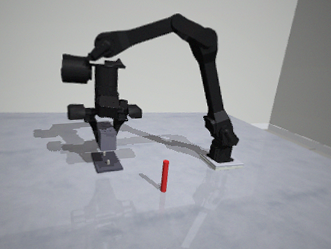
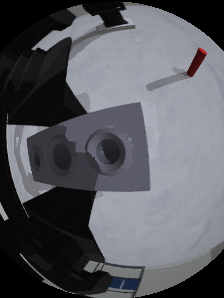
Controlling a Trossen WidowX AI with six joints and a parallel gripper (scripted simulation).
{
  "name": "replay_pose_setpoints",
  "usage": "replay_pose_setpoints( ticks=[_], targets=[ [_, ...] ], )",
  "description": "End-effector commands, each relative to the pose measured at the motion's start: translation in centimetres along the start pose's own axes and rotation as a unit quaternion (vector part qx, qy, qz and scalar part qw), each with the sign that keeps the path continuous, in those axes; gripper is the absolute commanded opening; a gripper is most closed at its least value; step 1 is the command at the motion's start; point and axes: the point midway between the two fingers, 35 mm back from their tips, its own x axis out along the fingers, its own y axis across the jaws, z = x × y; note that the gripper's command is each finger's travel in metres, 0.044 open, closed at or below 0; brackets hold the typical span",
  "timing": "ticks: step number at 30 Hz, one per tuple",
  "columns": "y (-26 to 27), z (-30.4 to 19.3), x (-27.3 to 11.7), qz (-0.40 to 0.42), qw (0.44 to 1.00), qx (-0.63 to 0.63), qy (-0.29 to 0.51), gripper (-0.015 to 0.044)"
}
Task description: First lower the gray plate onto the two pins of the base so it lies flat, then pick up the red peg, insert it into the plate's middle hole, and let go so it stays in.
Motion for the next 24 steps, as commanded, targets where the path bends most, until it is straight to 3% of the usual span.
replay_pose_setpoints(
  ticks=[1,24],
  targets=[
    [0.4,-1.2,0.8,0.002,1.000,-0.007,0.002,0.0000],
    [0.8,-2.4,1.5,0.002,1.000,-0.013,0.002,0.0000]
  ],
)
